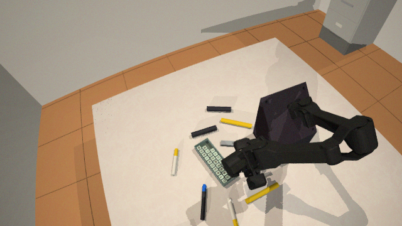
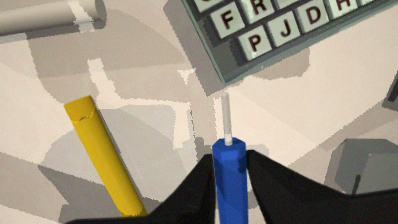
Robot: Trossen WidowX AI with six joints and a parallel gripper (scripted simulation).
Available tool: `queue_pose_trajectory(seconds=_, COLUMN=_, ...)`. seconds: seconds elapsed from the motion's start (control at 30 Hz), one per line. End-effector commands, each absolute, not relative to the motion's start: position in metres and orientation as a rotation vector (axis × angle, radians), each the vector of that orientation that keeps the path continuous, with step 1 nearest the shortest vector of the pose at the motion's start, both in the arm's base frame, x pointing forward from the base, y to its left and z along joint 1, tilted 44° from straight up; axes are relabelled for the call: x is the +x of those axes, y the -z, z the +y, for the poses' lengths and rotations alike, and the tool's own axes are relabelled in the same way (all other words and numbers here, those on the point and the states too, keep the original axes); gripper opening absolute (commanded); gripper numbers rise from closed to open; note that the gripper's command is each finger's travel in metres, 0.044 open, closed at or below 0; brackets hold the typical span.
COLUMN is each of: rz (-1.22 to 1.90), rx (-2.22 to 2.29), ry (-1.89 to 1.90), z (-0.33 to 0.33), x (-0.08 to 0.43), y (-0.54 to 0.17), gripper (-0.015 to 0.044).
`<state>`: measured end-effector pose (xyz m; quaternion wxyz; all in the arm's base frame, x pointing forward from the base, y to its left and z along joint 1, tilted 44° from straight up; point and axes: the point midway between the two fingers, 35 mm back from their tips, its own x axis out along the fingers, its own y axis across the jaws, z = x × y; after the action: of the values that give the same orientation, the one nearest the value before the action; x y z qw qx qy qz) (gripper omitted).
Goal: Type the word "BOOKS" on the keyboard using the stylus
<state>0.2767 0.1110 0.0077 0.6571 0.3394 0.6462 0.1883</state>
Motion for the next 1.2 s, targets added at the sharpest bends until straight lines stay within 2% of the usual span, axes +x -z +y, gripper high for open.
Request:
queue_pose_trajectory(seconds=0.0, rz=1.508, rx=0.887, ry=-0.323, z=0.1095, x=0.2751, y=-0.0058, gripper=0.0)
queue_pose_trajectory(seconds=1.17, rz=1.646, rx=1.837, ry=0.736, z=0.0999, x=0.2716, y=0.0027, gripper=0.0)
